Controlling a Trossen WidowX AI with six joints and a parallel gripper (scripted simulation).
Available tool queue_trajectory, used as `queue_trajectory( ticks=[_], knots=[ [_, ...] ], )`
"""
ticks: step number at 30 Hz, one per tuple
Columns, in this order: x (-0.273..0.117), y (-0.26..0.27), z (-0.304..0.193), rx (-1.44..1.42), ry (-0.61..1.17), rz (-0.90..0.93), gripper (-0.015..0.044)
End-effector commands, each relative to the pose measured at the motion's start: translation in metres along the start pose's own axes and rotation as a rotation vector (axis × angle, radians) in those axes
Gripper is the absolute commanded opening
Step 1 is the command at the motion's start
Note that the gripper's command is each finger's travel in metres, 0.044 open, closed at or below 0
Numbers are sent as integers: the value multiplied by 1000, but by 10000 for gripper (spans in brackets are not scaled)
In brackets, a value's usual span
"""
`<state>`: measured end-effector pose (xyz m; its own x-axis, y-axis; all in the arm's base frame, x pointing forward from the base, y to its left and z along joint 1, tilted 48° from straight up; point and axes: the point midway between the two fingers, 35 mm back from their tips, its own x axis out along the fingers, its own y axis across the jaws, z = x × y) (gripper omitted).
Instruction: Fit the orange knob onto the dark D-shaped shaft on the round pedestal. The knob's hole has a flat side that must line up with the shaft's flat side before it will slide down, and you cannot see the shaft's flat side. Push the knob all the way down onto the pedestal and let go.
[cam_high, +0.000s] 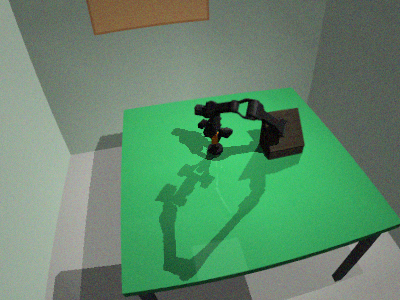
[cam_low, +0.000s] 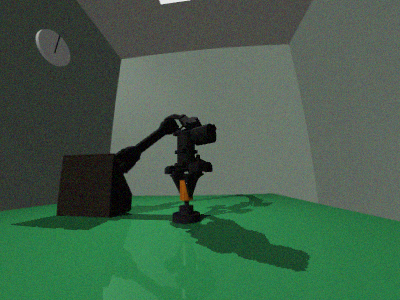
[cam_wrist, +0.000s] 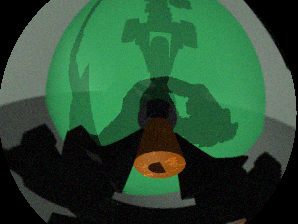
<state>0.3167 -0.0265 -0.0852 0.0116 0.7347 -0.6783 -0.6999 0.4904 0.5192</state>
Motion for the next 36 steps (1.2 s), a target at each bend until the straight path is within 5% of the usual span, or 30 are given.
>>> queue_trajectory(
  ticks=[1, 25, 36],
  knots=[
    [1, -1, 1, -21, -1, -3, 0],
    [-3, 3, -1, -21, -1, -3, 0],
    [-1, -1, 1, -230, 0, -3, 0]
  ],
)
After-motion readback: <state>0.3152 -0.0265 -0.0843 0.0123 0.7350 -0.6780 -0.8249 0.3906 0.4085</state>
